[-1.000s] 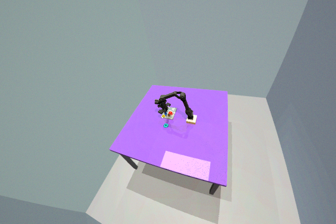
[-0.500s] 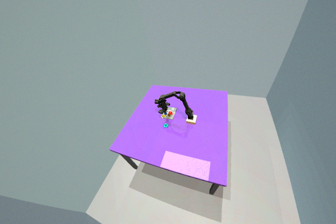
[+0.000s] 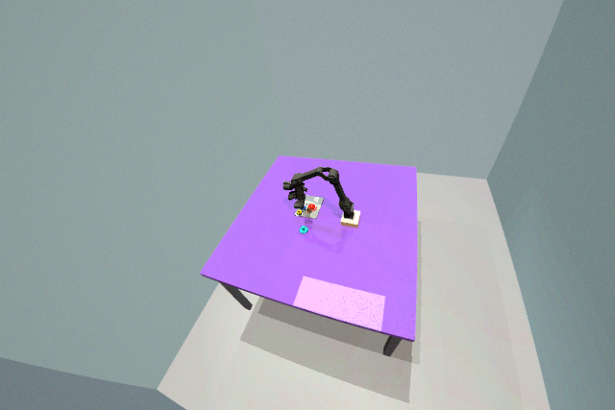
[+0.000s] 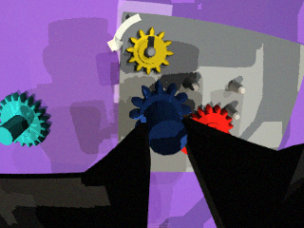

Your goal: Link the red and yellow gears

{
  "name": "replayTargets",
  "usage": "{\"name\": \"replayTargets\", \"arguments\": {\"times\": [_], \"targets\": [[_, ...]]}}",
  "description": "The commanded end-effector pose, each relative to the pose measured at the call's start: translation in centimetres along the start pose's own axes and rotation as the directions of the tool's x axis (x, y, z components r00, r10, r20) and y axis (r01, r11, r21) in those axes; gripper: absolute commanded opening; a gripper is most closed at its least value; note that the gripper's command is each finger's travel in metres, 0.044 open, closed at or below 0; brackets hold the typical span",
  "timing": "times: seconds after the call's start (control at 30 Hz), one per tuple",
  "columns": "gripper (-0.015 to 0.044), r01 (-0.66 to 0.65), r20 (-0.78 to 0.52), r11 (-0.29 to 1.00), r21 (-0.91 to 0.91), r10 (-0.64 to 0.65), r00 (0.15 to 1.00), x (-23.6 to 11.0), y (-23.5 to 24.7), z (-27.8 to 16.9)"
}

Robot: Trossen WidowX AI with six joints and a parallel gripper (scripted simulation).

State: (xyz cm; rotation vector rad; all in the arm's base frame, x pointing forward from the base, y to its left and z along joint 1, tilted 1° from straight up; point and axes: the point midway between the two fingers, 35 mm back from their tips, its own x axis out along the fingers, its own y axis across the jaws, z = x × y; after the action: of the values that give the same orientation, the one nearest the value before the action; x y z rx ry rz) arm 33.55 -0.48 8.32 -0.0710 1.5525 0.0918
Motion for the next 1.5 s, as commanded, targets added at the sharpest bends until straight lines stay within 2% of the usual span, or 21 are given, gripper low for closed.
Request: {"name": "replayTargets", "arguments": {"times": [0.0, 0.33, 0.67, 1.03, 1.23, 1.47], "targets": [[0.0000, 0.001, -0.001, 0.994, -0.110, -0.001, 1.000, 0.0, 0.0, 0.0], [0.0000, 0.001, -0.001, 0.922, -0.387, -0.001, 1.000, -0.1, 0.0, 0.0], [0.0000, 0.001, -0.001, 0.905, -0.426, -0.001, 1.000, 0.0, 0.0, 0.0], [0.0000, 0.000, -0.001, 0.770, -0.638, -0.001, 1.000, 1.3, 0.0, -0.1], [0.0000, 0.000, -0.001, 0.750, -0.661, -0.001, 1.000, 2.1, -0.1, 0.0], [0.0000, 0.000, -0.001, 0.805, -0.593, -0.001, 1.000, 3.0, -0.1, 0.0]]}}
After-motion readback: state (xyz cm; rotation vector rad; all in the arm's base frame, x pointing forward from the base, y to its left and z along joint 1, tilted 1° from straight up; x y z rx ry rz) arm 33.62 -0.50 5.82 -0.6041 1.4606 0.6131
